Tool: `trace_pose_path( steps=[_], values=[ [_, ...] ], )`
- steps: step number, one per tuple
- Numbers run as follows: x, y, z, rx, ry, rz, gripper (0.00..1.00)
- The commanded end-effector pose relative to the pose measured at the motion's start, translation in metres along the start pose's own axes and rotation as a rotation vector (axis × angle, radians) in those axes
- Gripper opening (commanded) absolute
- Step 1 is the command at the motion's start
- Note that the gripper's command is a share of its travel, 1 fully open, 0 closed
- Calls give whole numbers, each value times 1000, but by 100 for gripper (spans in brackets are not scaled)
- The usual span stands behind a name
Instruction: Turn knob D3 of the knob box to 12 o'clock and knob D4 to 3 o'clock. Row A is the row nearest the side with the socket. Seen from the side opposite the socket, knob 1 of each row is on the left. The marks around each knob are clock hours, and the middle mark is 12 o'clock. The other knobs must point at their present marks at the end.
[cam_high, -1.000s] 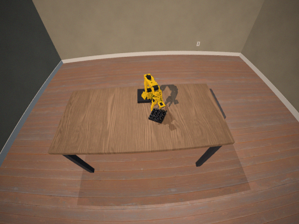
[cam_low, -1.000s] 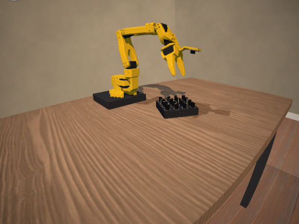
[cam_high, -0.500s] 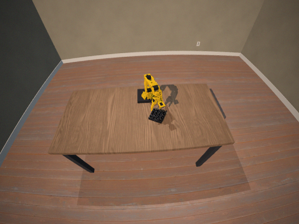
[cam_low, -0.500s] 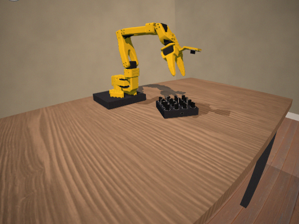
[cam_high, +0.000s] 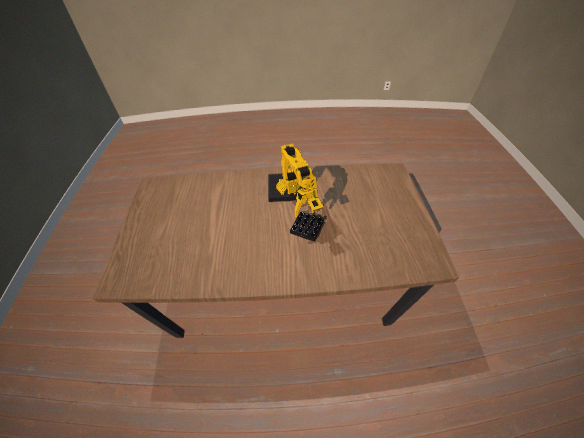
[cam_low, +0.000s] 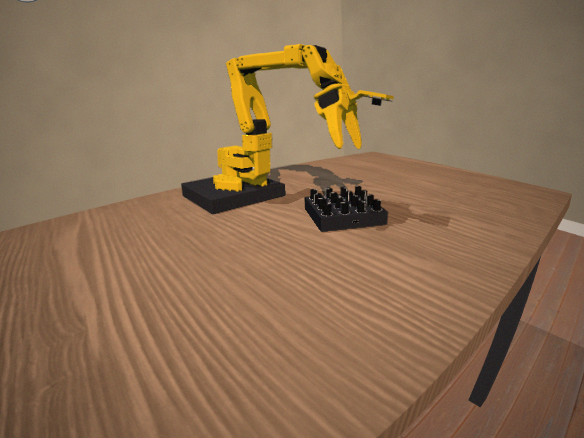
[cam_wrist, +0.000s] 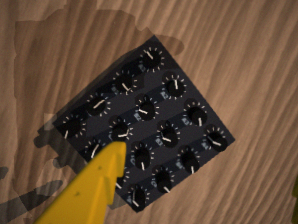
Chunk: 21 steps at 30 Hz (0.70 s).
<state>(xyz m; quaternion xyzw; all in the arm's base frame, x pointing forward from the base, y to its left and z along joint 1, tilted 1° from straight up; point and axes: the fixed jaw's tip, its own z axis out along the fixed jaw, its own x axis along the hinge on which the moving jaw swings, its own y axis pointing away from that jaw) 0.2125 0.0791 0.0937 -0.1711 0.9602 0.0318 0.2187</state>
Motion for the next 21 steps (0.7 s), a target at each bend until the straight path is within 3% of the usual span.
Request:
trace_pose_path(
  steps=[1,15,21],
  values=[
    [-2,3,1,-6,-5,1,40],
    [0,0,-1,-1,0,1,40],
    [11,0,5,-3,67,1,40]
  ],
)
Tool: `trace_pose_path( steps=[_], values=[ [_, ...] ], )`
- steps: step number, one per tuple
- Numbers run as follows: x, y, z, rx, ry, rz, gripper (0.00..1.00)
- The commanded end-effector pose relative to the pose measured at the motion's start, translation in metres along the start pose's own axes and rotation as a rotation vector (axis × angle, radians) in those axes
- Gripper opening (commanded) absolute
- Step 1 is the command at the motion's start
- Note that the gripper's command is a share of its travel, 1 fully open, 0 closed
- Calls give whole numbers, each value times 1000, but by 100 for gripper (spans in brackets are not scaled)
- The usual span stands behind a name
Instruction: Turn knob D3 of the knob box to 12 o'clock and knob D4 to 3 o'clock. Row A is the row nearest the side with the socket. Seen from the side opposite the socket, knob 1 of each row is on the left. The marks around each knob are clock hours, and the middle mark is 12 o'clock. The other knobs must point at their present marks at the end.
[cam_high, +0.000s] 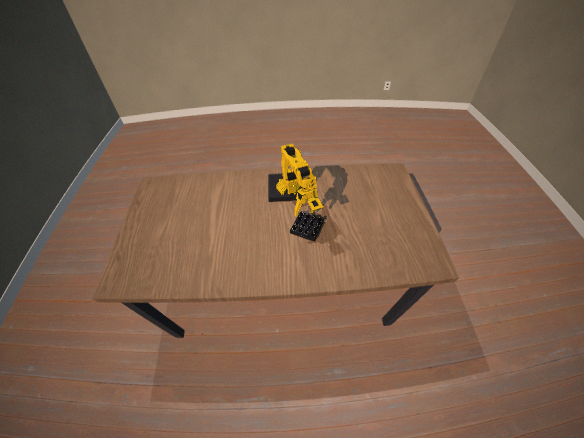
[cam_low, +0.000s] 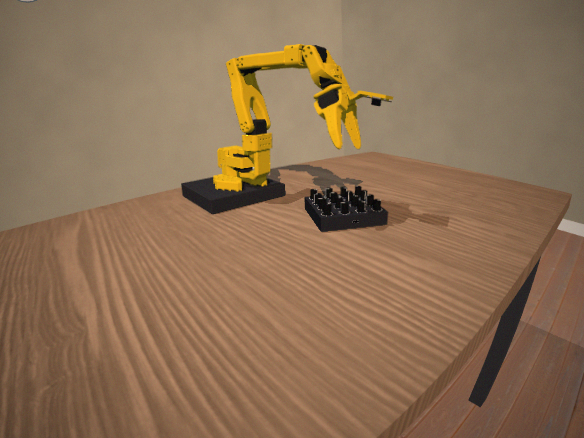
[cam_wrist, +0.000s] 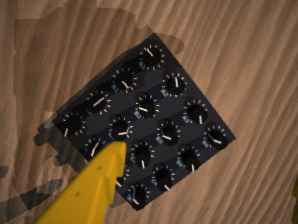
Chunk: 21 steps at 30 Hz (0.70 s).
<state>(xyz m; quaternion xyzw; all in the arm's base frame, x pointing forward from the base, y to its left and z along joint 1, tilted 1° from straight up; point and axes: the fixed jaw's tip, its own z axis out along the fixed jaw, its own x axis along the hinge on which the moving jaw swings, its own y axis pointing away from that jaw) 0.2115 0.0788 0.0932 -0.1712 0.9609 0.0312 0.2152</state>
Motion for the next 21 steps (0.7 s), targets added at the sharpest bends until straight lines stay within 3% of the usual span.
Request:
trace_pose_path(
  steps=[1,15,21],
  values=[
    [14,0,6,-3,81,0,40],
    [63,2,20,-12,373,0,40],
    [72,2,21,-14,425,0,40]
  ],
)
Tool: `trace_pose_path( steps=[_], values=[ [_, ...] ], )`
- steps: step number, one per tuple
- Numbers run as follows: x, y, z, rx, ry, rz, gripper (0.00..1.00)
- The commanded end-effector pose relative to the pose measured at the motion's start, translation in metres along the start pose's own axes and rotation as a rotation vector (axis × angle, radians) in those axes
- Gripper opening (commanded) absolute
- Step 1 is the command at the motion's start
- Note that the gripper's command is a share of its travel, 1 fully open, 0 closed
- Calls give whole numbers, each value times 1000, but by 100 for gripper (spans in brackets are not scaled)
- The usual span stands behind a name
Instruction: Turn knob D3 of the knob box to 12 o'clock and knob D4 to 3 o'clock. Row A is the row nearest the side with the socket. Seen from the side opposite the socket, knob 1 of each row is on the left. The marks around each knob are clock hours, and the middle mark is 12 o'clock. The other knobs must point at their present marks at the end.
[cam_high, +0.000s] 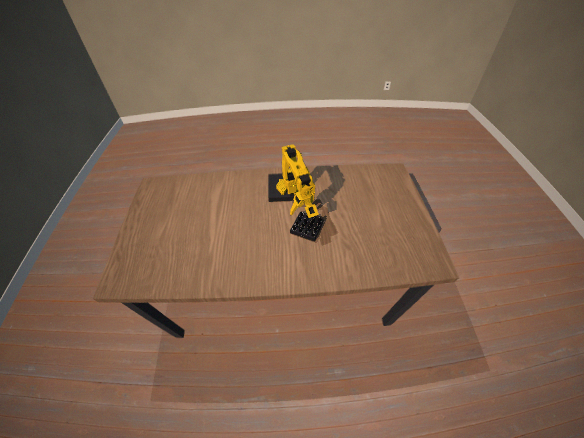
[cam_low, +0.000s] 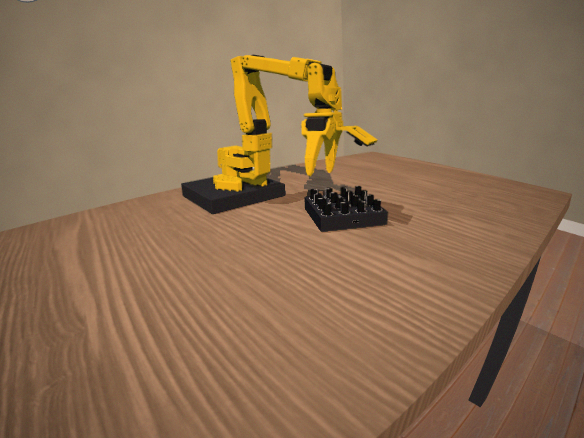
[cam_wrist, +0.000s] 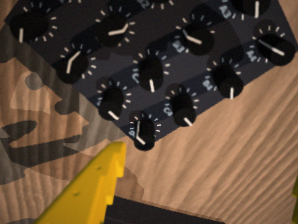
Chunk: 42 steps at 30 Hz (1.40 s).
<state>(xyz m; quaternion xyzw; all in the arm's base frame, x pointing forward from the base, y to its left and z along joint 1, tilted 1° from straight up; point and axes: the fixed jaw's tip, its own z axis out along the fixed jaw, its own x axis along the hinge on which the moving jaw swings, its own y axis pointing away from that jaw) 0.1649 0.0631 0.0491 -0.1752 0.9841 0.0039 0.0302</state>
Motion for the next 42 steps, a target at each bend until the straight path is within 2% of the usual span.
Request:
trace_pose_path(
  steps=[1,11,30,42],
  values=[
    [7,0,5,-3,48,0,40],
    [7,2,5,-3,48,0,37],
    [8,19,5,-4,48,-4,11],
    [8,20,5,-4,48,-5,10]
  ],
)
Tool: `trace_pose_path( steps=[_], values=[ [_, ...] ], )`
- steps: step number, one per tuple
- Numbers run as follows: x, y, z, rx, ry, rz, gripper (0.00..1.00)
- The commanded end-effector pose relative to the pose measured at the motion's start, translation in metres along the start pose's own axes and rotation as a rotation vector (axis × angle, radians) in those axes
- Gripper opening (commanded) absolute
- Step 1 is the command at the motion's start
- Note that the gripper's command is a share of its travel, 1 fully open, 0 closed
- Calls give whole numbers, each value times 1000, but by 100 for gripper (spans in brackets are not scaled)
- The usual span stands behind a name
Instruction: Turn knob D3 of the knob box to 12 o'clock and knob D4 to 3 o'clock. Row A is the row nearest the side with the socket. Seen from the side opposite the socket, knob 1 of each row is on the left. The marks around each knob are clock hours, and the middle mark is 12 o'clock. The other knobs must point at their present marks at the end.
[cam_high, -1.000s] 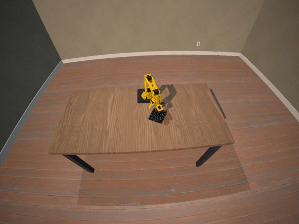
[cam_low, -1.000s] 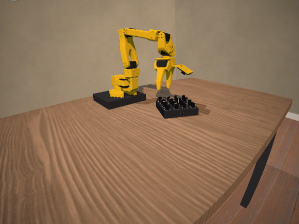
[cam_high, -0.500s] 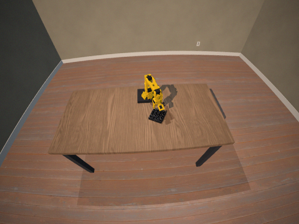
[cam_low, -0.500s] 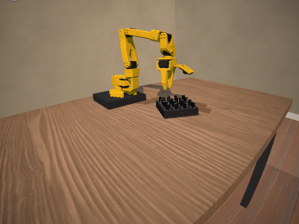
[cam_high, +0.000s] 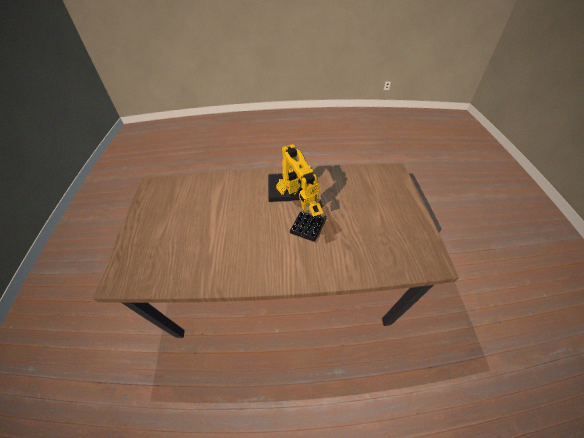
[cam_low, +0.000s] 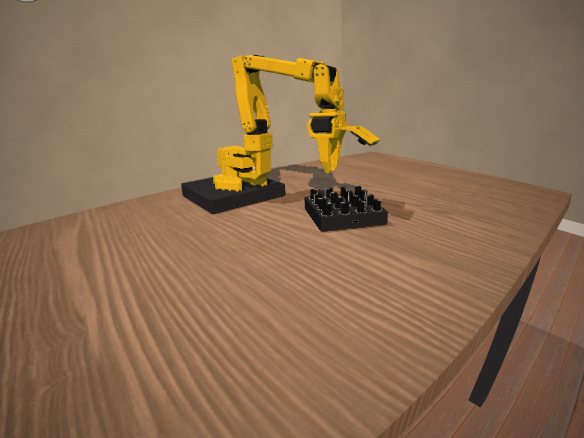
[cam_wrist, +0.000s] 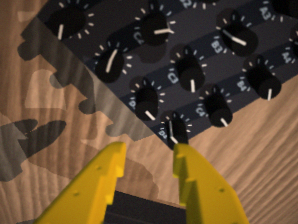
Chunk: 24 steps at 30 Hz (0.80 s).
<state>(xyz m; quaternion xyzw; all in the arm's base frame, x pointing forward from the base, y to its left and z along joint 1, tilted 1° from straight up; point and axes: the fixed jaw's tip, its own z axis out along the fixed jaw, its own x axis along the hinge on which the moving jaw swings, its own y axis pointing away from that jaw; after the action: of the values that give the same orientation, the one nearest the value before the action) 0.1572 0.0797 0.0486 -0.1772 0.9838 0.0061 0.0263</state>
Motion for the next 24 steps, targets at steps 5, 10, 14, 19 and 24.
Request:
trace_pose_path(
  steps=[5,10,14,19,24],
  values=[
    [6,2,4,2,42,-1,10],
    [5,2,4,2,42,-1,10],
    [5,2,4,2,42,-1,10],
    [5,2,4,2,42,-1,10],
    [4,2,4,2,42,-1,10]
  ],
)
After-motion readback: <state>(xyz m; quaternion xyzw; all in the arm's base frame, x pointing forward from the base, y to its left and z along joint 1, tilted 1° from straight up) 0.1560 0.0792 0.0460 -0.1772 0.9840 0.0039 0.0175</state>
